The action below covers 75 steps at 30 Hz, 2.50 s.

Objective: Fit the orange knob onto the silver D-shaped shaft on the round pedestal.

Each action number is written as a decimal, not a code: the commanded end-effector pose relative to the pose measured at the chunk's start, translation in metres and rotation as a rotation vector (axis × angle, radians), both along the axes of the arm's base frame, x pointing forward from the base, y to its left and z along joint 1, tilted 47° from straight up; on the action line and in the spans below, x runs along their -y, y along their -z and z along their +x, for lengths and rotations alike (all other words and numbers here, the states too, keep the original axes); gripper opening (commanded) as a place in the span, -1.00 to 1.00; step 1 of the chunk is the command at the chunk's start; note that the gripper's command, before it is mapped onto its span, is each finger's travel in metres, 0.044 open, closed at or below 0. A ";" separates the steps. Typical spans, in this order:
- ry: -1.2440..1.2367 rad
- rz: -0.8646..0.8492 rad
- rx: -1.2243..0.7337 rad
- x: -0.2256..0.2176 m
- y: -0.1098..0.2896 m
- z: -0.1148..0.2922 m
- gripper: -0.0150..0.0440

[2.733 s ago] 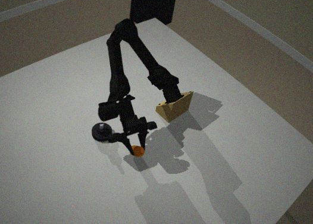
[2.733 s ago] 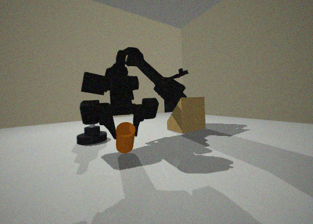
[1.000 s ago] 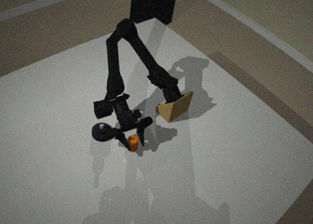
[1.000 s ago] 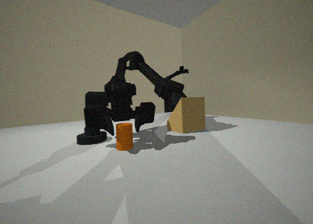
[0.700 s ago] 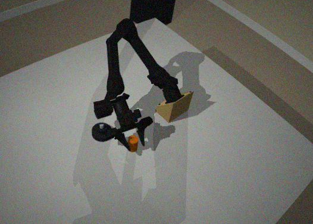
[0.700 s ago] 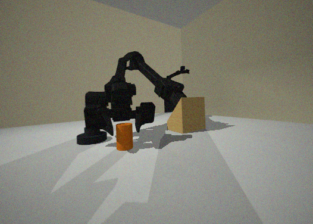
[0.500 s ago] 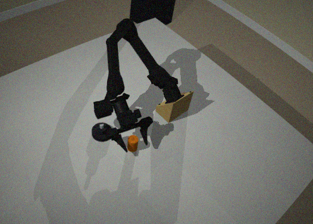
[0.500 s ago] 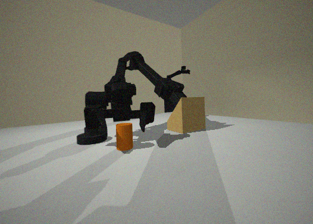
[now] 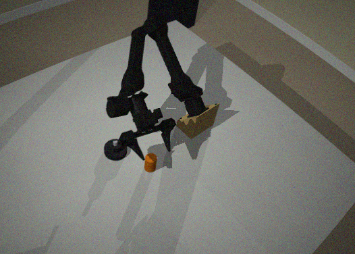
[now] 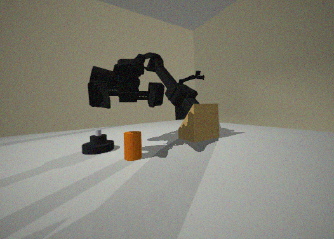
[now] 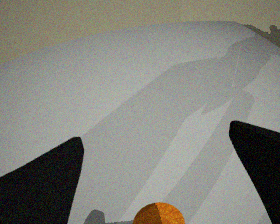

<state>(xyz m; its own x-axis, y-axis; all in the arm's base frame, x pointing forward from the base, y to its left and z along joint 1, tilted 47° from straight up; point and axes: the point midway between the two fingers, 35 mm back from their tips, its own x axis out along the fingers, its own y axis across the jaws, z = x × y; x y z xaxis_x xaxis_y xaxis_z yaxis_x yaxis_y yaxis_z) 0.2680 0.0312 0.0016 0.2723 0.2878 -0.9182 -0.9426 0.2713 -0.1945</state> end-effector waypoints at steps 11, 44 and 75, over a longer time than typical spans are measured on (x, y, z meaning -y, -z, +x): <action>0.233 -0.829 -0.399 -0.006 -0.006 -0.012 1.00; 1.768 -0.636 0.176 -0.014 -0.022 -0.002 1.00; 1.769 -0.636 0.178 0.024 0.015 -0.006 1.00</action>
